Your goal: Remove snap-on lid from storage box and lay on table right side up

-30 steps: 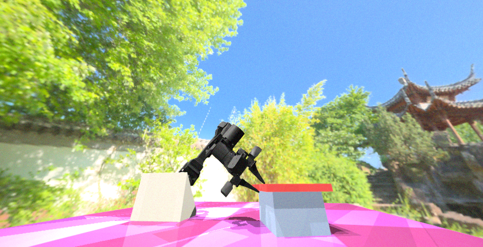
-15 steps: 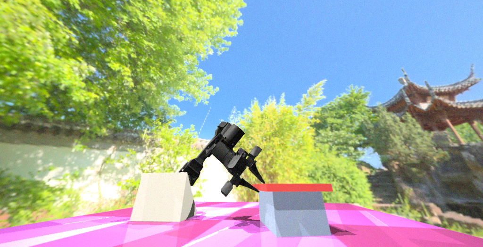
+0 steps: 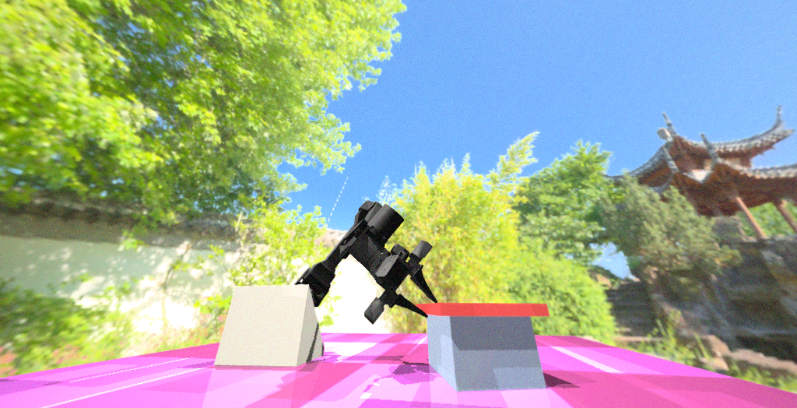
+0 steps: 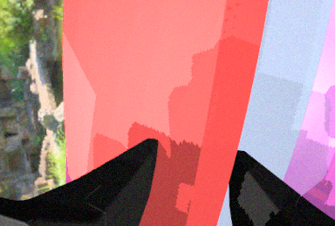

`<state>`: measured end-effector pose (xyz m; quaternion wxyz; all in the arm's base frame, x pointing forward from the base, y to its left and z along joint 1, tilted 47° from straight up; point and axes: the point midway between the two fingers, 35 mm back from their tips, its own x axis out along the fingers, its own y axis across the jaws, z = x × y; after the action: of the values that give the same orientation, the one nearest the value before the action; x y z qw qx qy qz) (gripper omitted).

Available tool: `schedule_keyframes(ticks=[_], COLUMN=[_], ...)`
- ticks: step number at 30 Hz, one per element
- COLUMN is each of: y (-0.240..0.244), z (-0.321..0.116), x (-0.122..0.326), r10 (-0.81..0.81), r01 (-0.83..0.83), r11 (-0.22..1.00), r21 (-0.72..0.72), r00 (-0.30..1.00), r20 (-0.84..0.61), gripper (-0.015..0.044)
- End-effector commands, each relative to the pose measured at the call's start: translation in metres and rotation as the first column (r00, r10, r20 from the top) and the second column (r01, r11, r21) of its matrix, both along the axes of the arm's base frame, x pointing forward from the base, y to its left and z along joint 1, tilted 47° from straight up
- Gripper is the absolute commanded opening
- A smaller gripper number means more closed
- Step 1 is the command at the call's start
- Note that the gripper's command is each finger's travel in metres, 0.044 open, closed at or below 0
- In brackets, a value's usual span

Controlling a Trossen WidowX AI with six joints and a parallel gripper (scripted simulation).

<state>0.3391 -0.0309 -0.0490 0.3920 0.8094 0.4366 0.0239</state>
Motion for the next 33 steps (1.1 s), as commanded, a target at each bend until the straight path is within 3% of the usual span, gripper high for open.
schedule_keyframes(ticks=[1, 33], y=[-0.0029, -0.0077], z=[0.0024, 0.0068], x=[0.0002, 0.0002], r10=[-0.005, -0.005], r01=[0.005, 0.005], r11=[1.000, 1.000], r21=[0.003, 0.002], r00=[1.000, 1.000], r20=[0.004, 0.004], gripper=[0.0000, 0.0000])
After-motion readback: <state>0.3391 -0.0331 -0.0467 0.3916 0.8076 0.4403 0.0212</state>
